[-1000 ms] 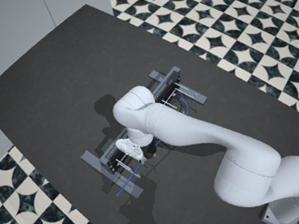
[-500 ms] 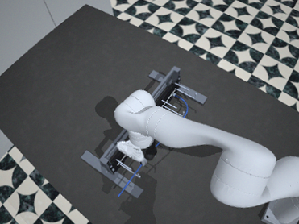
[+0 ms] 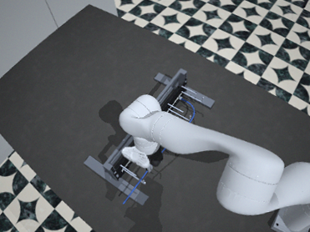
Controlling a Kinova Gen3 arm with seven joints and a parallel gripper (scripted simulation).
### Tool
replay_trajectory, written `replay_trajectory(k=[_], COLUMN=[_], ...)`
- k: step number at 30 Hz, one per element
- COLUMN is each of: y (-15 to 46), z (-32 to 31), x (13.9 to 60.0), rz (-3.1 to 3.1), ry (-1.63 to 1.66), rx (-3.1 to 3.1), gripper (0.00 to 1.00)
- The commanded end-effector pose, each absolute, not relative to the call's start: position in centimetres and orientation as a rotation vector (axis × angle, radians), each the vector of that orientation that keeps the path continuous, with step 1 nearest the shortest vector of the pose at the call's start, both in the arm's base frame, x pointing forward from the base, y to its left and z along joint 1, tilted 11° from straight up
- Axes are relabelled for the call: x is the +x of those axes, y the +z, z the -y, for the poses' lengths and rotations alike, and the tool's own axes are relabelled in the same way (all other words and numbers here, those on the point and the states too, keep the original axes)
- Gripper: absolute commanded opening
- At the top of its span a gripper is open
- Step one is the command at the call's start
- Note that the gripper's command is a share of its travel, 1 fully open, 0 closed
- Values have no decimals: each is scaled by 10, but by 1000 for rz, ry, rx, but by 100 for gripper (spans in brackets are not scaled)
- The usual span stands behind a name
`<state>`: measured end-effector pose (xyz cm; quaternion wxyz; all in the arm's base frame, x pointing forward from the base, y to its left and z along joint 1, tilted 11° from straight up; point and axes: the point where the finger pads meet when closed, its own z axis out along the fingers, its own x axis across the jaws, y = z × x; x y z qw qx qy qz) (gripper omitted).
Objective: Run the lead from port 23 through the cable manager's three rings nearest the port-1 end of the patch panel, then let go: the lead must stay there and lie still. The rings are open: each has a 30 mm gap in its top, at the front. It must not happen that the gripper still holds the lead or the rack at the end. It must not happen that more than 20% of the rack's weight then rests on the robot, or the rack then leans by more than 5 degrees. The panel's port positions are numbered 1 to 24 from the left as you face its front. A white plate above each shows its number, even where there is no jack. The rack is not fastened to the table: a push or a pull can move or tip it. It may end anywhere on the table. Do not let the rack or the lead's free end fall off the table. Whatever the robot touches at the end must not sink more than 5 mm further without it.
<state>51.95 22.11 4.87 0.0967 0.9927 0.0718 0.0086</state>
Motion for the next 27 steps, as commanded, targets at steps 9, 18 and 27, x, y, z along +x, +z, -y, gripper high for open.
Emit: replay_trajectory(k=[9, 18, 27], y=[49, 49, 49], z=[-222, -223, -225], x=[520, 526, 536], rz=[-214, -214, -214], ry=[28, 28, 28], rx=[2942, 2942, 2942], gripper=[0, 0, 0])
